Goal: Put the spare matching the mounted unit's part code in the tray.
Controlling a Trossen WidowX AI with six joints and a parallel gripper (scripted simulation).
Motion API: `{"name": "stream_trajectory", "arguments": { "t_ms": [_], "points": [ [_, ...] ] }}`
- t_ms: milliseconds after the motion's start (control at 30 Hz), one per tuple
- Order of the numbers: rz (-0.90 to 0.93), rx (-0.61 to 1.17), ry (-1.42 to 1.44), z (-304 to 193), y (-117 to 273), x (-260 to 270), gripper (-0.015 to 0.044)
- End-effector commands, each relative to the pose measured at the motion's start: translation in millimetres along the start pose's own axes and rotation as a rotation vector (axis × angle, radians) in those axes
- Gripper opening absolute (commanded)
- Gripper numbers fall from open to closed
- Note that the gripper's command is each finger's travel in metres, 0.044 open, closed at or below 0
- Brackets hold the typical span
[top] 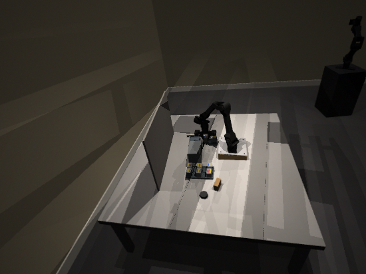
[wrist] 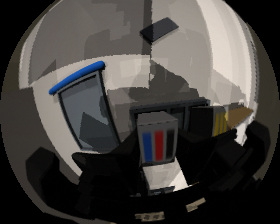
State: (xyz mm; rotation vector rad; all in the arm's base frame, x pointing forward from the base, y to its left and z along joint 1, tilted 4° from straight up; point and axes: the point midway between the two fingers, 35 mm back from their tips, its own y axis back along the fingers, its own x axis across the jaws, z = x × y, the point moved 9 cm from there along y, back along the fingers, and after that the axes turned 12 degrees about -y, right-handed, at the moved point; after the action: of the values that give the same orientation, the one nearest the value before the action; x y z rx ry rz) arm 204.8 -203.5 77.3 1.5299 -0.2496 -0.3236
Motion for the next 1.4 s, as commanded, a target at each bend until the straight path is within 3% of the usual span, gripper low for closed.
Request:
{"name": "stream_trajectory", "arguments": {
  "t_ms": [0,200,533,800,1367],
  "points": [
    [0.000,0.000,0.000,0,0,0,0.0000],
    [0.000,0.000,0.000,0,5,1,0.0000],
    [-0.002,-0.001,0.004,0,75,0,0.0000],
    [-0.002,0.002,0.008,0,79,0,0.0000],
    [-0.002,-0.001,0.004,1,153,-2,0.0000]
  ]
}}
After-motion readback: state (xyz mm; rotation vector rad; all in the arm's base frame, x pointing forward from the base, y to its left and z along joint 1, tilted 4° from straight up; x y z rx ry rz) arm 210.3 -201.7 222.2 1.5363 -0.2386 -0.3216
